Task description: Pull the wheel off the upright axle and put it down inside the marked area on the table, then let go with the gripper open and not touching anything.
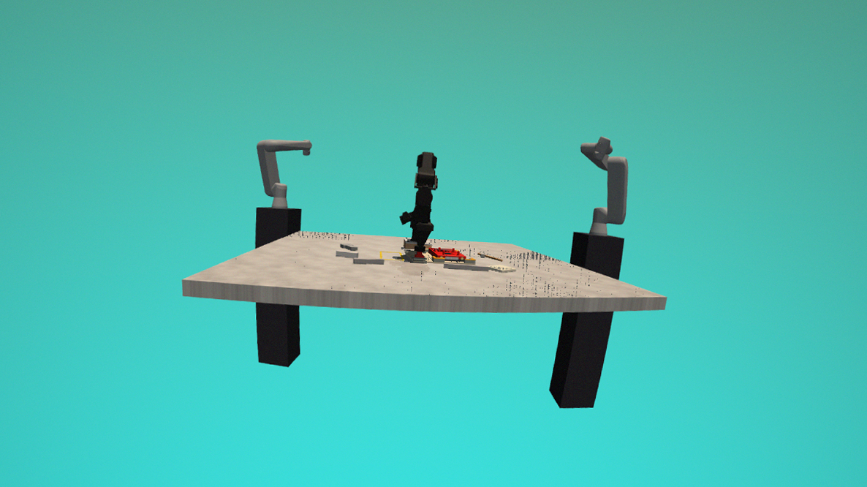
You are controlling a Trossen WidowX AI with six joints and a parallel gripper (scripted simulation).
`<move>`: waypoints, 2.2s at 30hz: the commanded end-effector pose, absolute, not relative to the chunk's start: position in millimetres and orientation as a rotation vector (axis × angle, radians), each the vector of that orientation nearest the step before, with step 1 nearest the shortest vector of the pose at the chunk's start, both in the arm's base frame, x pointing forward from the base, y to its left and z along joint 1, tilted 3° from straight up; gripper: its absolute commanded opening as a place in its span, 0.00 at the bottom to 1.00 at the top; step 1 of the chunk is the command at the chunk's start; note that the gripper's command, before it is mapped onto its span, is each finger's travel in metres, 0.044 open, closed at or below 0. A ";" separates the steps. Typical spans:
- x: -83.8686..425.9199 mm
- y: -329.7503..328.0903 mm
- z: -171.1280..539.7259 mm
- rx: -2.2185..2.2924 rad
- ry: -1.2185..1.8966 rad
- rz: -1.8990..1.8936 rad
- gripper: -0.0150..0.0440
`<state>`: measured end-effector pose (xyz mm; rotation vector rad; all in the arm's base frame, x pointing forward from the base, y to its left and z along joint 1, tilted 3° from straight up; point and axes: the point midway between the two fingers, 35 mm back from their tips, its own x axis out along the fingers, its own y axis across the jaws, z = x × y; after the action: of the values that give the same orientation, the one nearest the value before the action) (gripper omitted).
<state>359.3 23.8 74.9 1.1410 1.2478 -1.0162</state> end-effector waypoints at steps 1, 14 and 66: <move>359.1 23.6 77.0 1.142 1.248 -1.016 0.25; 359.0 23.5 81.2 1.142 1.247 -1.015 0.25; 357.8 22.8 98.4 1.146 1.245 -1.013 0.25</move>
<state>357.5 23.1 95.0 1.1437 1.2478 -1.0170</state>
